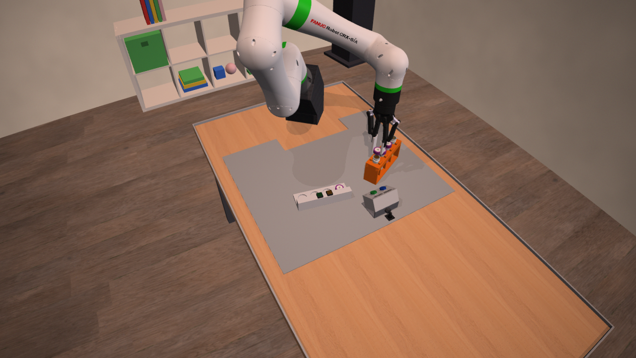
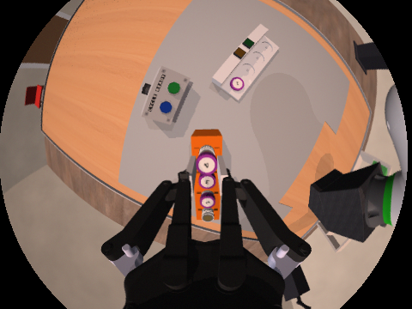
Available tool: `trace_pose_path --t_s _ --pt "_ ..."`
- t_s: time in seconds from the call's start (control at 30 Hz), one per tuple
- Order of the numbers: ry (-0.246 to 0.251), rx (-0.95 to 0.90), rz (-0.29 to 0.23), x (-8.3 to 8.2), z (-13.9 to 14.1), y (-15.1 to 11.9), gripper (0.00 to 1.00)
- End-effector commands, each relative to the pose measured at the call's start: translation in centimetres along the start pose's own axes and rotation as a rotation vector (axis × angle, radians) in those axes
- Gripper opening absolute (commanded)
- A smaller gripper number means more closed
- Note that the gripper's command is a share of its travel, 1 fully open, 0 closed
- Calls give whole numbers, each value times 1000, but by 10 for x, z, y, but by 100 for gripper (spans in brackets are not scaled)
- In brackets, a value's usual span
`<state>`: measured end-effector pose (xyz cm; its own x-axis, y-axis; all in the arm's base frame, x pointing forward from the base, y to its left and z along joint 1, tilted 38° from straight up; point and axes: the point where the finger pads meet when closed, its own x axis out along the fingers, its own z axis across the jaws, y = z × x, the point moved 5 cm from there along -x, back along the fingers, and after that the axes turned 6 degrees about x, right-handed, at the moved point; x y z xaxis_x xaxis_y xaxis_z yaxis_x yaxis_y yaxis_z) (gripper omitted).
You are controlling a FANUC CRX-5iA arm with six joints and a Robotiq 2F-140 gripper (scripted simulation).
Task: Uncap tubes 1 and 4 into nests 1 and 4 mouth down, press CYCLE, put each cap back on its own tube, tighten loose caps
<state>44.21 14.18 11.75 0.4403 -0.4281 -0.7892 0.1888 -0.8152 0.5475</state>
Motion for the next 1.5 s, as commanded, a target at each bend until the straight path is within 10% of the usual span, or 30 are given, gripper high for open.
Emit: trace_pose_path --t_s 0.0,0.63,1.47 --pt "0 -83 0 -2 4 7 0" --pt "0 -916 0 -2 40 82 0" --pt "0 -922 0 -2 106 217 0"
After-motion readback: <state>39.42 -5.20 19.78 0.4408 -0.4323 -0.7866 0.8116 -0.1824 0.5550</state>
